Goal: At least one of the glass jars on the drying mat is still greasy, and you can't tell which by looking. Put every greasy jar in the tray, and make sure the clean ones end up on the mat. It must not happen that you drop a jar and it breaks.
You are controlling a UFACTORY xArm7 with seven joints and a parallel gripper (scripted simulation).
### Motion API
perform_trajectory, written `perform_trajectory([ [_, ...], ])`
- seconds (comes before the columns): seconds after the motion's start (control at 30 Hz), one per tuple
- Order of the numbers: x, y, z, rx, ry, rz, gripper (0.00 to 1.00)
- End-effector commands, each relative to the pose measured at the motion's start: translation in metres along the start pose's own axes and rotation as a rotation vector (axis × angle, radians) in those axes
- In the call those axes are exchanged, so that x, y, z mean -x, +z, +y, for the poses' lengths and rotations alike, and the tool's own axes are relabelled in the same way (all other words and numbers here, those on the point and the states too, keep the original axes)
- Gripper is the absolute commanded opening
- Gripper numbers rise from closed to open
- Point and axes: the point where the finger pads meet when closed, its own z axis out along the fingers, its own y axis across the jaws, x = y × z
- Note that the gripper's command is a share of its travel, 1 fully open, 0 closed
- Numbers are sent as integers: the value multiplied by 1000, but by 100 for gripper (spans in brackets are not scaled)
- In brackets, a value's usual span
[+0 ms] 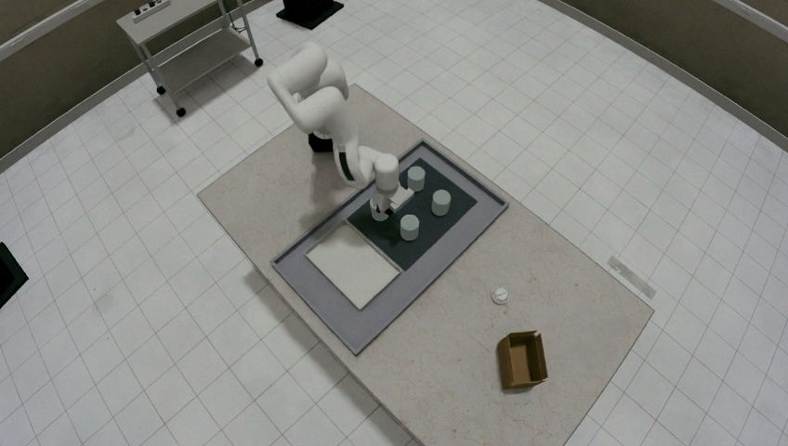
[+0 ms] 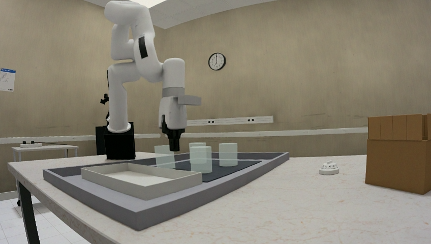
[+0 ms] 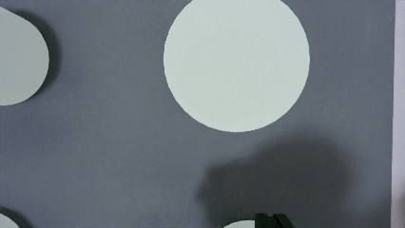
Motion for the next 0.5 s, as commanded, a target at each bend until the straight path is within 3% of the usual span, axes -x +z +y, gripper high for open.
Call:
perform_trajectory([
  [0.0,-1,-1,0,0,0,3,0],
  [0.47,1,-3,0,0,0,3,0],
])
